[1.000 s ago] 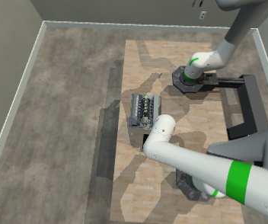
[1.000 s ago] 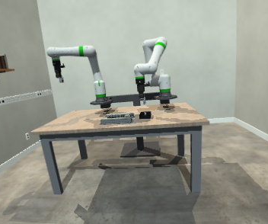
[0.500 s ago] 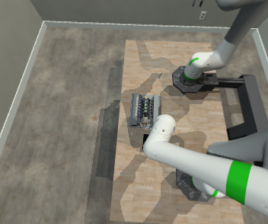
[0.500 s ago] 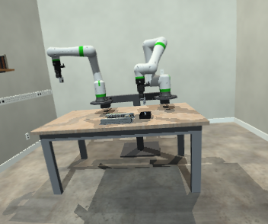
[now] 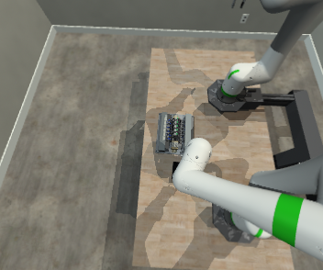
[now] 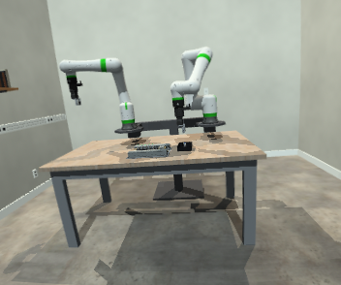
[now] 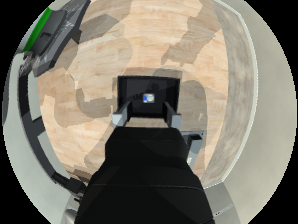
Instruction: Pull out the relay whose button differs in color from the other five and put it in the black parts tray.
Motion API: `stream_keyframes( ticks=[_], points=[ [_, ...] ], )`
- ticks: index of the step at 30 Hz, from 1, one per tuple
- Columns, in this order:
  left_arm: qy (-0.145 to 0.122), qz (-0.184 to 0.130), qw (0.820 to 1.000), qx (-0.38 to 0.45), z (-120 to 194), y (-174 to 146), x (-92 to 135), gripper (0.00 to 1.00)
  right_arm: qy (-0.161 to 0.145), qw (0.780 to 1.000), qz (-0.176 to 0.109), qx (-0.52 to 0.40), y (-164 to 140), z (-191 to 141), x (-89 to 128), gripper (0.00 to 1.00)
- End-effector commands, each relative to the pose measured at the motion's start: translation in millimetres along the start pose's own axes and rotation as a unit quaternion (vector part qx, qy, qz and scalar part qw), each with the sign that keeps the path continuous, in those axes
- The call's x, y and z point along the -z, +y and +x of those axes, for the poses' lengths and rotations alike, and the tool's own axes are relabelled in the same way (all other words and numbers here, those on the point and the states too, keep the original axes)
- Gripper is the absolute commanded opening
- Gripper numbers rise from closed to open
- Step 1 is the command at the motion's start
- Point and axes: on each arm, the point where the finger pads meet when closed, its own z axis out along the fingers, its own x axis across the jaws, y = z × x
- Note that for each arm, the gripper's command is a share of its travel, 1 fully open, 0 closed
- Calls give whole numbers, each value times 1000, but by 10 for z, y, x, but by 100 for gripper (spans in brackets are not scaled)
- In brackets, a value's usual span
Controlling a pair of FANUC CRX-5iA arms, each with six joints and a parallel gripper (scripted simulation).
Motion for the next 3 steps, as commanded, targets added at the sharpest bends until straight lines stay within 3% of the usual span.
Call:
stream_keyframes(
  ticks=[1,3],
  points=[
    [1,-1,1000,0,5,4,5,98,0,1000,-1,0,2,-1,9,100],
    [1,-1,1000,0,5,4,5,98,0,1000,-1,0,2,-1,9,100]
  ],
)
